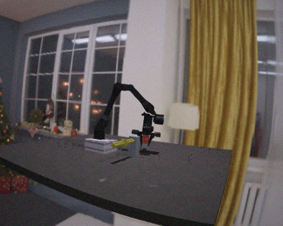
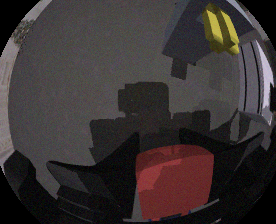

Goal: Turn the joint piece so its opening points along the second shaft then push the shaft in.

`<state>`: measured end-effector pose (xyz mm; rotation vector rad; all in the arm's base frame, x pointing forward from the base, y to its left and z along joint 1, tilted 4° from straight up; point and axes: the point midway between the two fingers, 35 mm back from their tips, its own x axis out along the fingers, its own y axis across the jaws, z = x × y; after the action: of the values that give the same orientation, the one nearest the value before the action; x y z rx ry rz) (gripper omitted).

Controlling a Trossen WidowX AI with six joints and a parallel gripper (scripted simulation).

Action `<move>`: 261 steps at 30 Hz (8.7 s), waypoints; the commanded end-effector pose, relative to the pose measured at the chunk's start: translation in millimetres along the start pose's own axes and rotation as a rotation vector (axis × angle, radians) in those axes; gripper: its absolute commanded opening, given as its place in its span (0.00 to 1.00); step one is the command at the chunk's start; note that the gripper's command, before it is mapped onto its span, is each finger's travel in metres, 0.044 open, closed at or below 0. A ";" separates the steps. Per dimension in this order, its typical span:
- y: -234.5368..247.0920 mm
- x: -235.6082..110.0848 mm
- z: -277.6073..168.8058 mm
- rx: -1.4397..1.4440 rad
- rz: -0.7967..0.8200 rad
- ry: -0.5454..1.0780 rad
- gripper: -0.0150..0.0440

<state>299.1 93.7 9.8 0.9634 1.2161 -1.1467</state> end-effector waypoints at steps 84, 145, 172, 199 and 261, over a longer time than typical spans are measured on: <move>-0.9 0.0 0.1 0.015 -0.004 -0.001 0.81; 7.0 -76.5 18.0 -0.449 0.106 0.349 1.00; -7.9 -175.2 31.1 -1.264 0.153 0.151 1.00; -4.8 -113.1 73.4 -0.995 0.143 0.194 1.00; -1.6 -18.5 56.2 -0.005 0.032 0.351 1.00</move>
<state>309.7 37.5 39.4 1.2094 1.4707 -0.9717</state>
